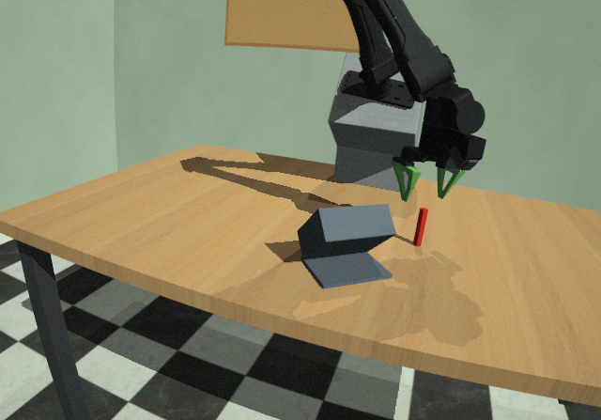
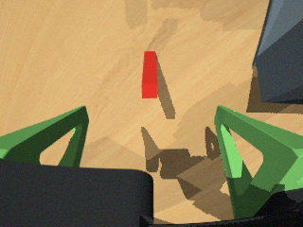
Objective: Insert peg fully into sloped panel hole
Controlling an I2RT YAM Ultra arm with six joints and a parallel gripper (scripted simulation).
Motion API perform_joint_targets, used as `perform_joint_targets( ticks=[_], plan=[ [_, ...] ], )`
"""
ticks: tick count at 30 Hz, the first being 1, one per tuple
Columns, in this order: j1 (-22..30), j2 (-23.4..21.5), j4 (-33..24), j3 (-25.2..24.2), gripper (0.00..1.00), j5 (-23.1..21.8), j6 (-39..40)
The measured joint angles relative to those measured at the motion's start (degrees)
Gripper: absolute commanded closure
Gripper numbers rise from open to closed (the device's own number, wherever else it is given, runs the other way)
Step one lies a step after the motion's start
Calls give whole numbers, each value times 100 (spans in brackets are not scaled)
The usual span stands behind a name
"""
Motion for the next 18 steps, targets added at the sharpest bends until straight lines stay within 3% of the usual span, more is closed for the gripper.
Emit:
perform_joint_targets(
  ticks=[18],
  plan=[
    [-247, 446, 570, -13, 0, -181, -227]
  ],
)
